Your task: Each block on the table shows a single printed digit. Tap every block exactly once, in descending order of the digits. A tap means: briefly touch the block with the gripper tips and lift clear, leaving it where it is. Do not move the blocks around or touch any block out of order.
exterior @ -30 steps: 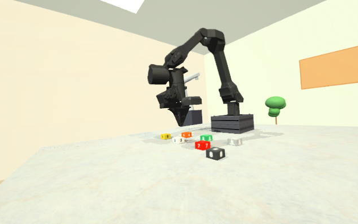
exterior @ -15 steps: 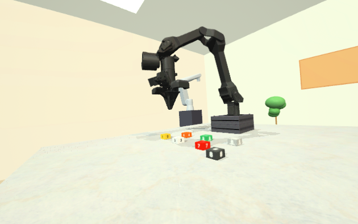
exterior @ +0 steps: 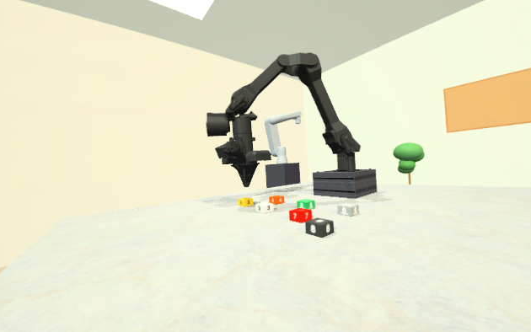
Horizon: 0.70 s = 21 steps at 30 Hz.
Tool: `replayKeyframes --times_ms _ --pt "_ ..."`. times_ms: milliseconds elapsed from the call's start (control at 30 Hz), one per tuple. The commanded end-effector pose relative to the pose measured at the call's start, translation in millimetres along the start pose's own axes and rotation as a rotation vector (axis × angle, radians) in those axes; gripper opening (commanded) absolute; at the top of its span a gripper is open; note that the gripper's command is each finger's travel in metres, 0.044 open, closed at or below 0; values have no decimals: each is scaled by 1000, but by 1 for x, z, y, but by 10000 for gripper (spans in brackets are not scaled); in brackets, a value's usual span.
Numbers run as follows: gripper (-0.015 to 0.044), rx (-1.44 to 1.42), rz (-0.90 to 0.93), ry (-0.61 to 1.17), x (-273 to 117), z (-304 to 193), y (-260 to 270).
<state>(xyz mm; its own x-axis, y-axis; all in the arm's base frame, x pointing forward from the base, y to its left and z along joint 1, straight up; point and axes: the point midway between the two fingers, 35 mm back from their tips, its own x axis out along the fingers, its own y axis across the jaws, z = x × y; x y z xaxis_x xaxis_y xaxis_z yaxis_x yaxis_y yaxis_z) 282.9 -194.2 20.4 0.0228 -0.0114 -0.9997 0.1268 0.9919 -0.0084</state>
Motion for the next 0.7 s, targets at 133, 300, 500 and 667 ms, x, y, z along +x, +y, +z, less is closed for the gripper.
replayKeyframes --times_ms 133,300,500,667 --pt "20 -3 -3 -6 16 -1 -1" --pt "20 -3 -3 -6 24 -1 -1" --pt "20 -3 -3 -6 34 -1 -1" --pt "20 -3 -3 -6 41 -1 -1"
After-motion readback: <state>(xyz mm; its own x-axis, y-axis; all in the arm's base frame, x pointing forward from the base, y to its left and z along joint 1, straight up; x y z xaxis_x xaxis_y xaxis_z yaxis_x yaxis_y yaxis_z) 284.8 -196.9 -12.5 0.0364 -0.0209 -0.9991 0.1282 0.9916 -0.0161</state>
